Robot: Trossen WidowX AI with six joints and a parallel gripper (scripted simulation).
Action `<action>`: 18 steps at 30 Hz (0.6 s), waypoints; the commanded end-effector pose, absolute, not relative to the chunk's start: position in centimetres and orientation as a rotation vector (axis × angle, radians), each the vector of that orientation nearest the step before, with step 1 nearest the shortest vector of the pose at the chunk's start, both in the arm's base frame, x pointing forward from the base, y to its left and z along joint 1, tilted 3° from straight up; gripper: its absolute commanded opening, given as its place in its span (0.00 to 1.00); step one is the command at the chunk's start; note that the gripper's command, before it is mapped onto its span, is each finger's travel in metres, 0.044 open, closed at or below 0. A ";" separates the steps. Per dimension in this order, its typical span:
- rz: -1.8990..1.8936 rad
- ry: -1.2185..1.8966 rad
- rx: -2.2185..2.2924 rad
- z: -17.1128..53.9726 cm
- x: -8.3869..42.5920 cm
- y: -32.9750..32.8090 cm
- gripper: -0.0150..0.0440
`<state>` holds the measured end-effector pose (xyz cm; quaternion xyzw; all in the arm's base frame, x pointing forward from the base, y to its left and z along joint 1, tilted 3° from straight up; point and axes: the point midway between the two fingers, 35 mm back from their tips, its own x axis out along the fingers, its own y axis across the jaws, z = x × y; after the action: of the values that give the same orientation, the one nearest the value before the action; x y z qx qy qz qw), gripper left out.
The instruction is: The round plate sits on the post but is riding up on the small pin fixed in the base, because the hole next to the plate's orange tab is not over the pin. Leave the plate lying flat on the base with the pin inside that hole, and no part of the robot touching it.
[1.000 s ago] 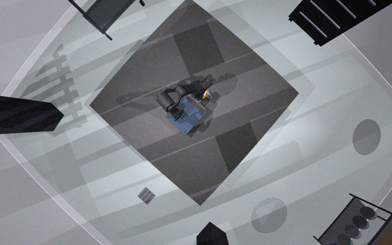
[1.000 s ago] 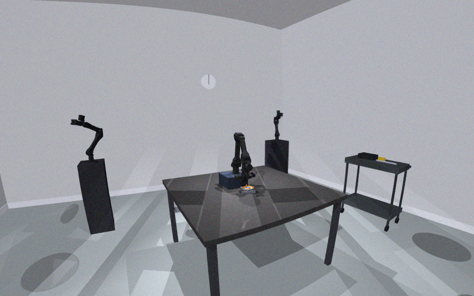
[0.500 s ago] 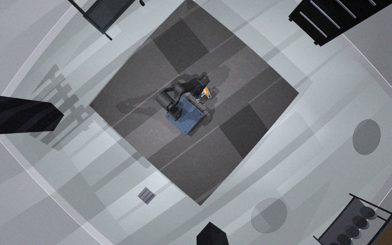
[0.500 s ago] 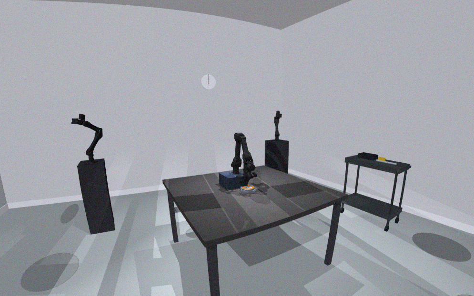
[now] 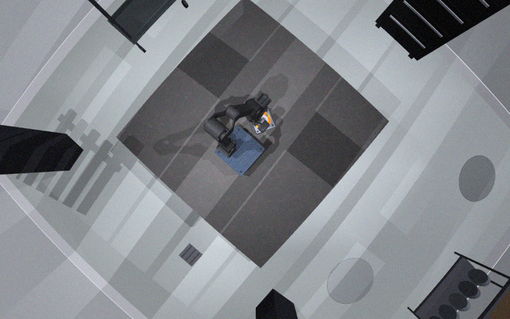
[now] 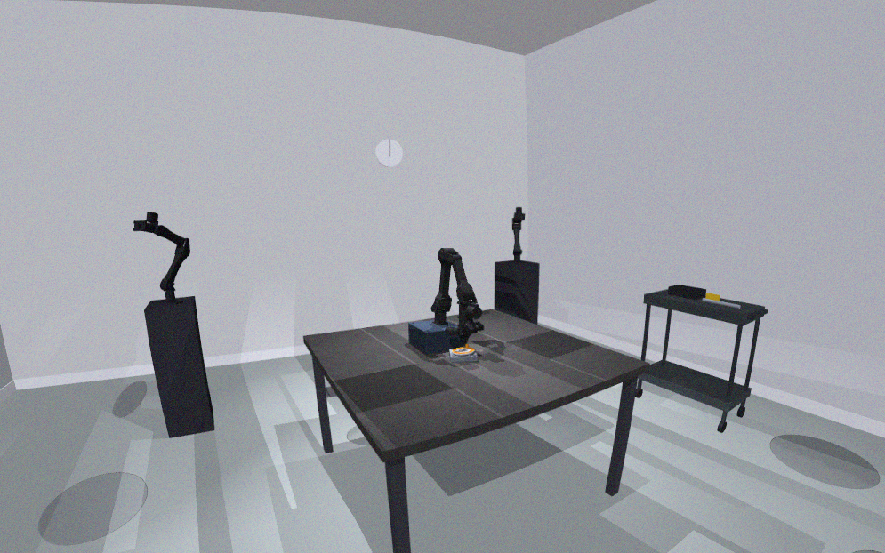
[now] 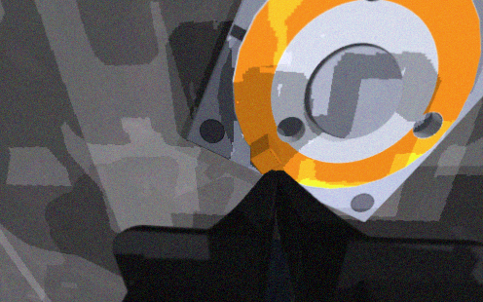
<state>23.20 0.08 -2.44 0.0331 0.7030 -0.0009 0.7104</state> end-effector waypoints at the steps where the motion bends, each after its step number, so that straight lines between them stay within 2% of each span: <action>1: 0.000 1.554 0.081 -2.2 23.9 0.6 0.25; 18: 0.001 1.552 0.082 -1.9 25.5 1.5 0.25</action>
<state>24.89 1.33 -2.03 0.0336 0.7024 0.0003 0.7109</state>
